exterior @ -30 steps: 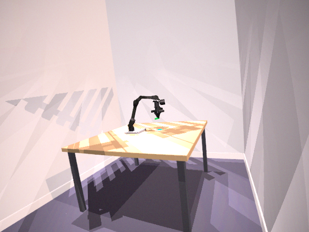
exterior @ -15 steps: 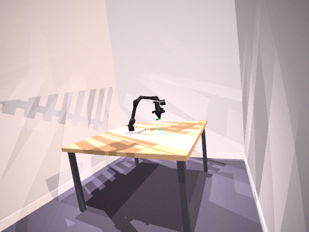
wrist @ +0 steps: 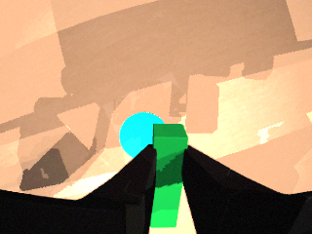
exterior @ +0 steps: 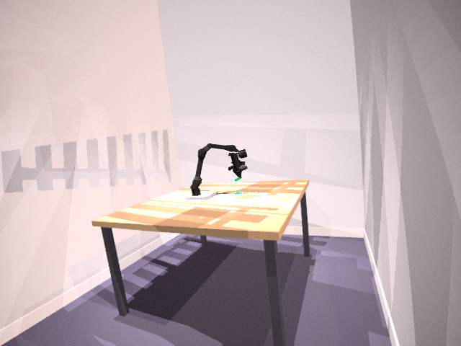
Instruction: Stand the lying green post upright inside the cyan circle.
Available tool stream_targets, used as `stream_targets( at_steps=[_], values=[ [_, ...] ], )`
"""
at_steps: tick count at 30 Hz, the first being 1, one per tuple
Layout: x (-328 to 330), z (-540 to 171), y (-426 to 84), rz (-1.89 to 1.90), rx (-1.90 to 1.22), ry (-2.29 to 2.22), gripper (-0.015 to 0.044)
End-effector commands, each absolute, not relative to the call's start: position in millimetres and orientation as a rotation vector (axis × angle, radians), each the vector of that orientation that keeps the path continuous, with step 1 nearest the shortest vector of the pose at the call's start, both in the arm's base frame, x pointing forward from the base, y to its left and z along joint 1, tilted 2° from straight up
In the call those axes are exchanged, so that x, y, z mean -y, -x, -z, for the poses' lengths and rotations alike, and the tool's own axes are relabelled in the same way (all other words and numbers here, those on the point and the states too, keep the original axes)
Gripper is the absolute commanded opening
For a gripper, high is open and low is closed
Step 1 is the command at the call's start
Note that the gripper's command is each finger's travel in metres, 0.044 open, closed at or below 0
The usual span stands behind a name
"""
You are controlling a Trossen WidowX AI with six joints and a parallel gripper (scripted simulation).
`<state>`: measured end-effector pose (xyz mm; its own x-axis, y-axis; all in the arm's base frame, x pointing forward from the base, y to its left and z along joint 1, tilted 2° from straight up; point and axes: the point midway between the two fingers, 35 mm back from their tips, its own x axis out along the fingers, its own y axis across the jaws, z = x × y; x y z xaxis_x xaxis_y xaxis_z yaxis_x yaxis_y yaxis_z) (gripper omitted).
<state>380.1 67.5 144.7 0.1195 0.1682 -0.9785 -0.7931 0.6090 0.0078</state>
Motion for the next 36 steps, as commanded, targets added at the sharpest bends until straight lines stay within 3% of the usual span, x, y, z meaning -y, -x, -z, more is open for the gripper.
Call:
stream_targets(
  at_steps=[1, 36],
  values=[
    [-68, -144, -381, -0.769, -1.244, 0.589, 0.0023],
    [-68, -130, -405, -0.758, -1.041, 0.404, 0.0023]
  ],
)
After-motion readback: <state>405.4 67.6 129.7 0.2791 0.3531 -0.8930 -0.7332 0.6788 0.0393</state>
